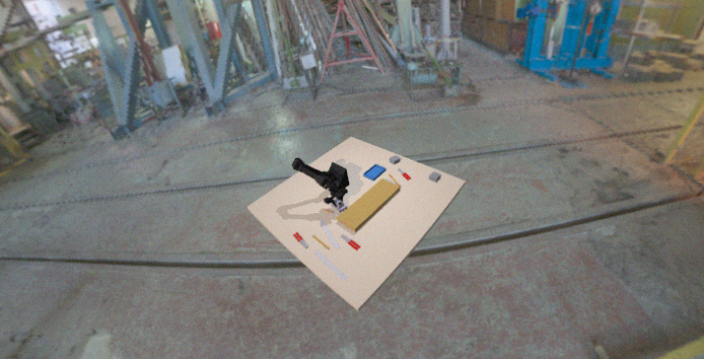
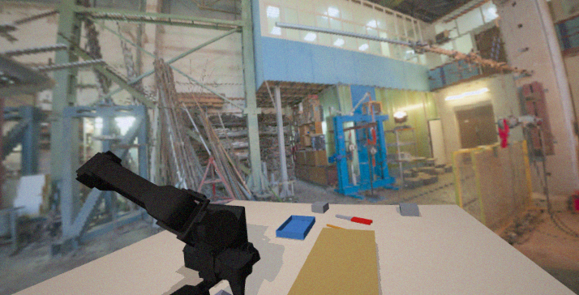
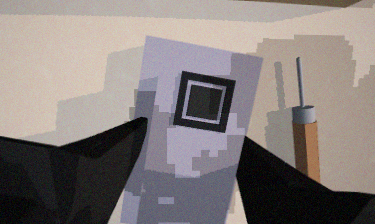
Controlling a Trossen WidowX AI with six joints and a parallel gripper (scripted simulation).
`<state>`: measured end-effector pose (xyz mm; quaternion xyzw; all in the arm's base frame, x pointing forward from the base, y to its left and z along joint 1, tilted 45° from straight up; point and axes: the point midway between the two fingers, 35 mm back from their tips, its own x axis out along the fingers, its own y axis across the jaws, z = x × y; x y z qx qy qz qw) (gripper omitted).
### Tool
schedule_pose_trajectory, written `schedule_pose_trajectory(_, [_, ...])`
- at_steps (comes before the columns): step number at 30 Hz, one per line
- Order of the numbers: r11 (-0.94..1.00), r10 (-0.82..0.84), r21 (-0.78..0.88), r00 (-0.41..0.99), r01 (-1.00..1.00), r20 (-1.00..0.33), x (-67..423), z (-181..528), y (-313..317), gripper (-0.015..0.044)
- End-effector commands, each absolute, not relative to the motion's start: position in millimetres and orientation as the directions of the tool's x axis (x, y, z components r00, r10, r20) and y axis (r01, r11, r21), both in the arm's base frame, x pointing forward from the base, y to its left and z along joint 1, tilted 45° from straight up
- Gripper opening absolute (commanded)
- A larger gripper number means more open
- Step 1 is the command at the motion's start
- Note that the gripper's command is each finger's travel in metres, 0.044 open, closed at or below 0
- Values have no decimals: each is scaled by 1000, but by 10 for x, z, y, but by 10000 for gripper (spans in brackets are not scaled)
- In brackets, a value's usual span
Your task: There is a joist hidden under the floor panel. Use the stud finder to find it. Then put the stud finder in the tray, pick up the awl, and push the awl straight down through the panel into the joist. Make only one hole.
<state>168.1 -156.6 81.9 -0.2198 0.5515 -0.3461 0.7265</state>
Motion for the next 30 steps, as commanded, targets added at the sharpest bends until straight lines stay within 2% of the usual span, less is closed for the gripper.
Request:
schedule_pose_trajectory(1, [665,-744,-700,156,259,-649,1684,821,-1565,235])
schedule_pose_trajectory(12, [665,-744,-700,156,259,-649,1684,821,-1565,162])
schedule_pose_trajectory(18, [675,-735,-691,154,260,-660,1726,884,-1472,4])
schedule_pose_trajectory(30, [686,-724,-680,147,259,-674,1806,1174,-1137,0])
